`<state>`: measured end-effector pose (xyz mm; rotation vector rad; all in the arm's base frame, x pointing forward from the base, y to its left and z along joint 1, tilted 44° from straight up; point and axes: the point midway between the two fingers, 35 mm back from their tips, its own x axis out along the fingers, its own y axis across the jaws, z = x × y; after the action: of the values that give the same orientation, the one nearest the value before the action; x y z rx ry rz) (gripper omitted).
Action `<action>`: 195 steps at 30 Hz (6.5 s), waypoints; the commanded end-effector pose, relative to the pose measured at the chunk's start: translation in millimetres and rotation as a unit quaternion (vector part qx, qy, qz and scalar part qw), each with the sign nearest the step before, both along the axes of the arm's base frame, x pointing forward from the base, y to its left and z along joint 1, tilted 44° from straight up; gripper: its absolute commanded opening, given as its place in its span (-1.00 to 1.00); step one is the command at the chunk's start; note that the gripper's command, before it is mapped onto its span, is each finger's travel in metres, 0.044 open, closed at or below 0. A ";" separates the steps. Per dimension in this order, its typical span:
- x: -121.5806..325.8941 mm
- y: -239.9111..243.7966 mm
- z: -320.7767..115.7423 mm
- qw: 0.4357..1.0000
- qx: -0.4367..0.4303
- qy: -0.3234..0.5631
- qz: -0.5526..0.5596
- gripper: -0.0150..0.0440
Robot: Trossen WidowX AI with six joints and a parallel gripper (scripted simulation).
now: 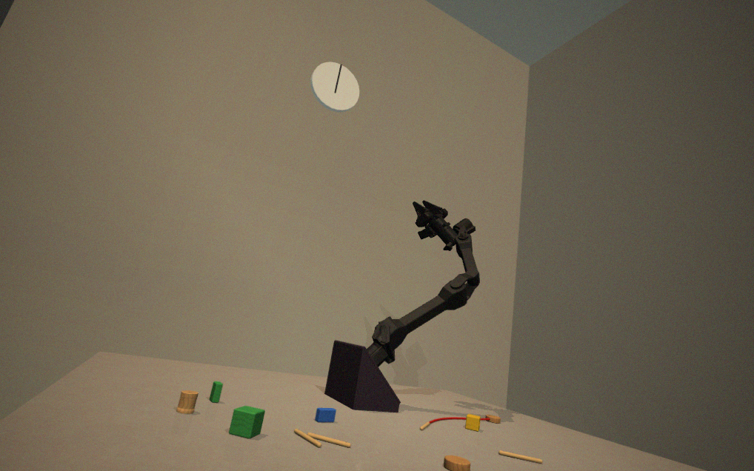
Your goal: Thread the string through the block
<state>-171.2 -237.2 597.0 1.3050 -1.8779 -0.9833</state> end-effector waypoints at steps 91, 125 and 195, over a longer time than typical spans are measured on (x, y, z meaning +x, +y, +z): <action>370.3 419.2 -451.0 -0.365 -0.919 0.141 0.035 1.00; 371.5 418.5 -451.0 -0.367 -0.918 0.145 0.034 0.31; 377.1 400.3 -469.9 -0.398 -0.839 0.255 0.271 0.04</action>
<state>203.0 175.1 141.0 2.2324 -0.2889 -3.5465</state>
